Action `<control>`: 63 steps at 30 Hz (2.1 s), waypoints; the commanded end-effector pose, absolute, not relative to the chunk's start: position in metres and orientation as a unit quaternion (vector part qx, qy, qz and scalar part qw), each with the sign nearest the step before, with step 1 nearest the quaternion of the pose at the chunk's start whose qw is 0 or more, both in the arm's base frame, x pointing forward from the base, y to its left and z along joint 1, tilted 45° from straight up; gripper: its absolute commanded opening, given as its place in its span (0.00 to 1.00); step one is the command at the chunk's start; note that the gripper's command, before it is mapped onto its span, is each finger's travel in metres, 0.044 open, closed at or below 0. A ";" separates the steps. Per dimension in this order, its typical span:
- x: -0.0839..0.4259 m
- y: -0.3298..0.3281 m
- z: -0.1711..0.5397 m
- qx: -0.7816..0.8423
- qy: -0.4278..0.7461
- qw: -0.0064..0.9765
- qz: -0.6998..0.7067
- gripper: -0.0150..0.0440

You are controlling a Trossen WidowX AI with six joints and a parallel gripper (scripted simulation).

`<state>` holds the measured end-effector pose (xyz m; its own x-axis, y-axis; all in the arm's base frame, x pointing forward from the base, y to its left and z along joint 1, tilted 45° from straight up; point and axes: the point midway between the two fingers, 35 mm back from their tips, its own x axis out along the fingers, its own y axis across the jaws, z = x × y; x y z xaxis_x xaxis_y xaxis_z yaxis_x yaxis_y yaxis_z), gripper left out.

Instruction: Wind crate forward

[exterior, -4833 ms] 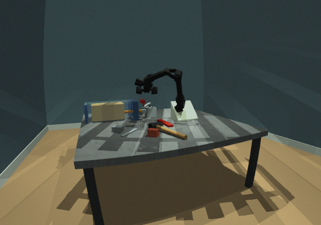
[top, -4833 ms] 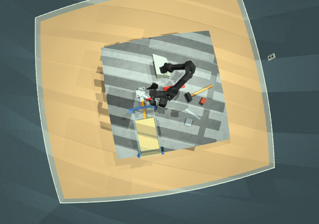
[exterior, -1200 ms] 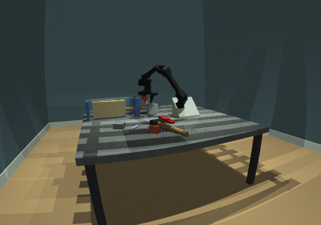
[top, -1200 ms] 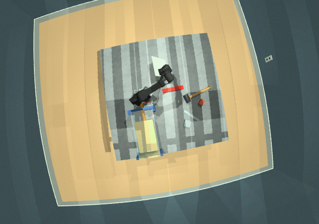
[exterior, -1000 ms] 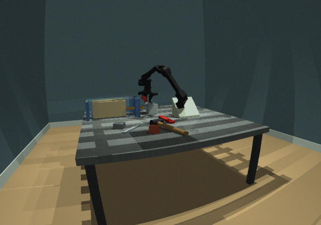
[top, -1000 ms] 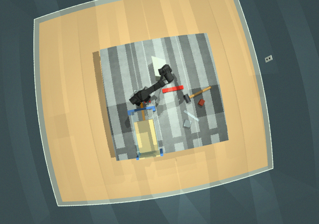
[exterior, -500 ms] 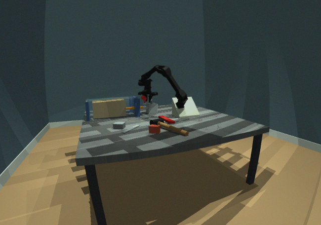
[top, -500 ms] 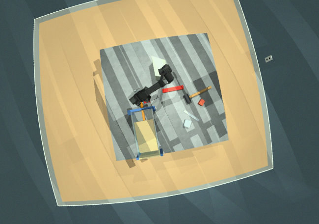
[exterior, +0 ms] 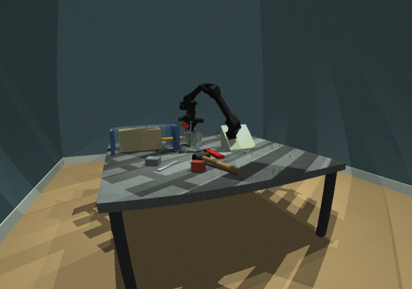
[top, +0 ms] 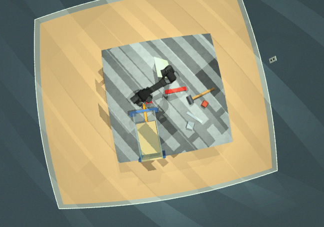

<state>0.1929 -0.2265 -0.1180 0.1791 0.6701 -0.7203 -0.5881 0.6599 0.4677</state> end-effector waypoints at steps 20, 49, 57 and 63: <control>0.181 -0.225 -0.120 0.046 0.442 0.812 0.379 0.25; 0.182 -0.222 -0.124 0.047 0.443 0.812 0.378 0.25; 0.182 -0.221 -0.124 0.047 0.443 0.812 0.378 0.25; 0.182 -0.221 -0.124 0.047 0.443 0.812 0.378 0.25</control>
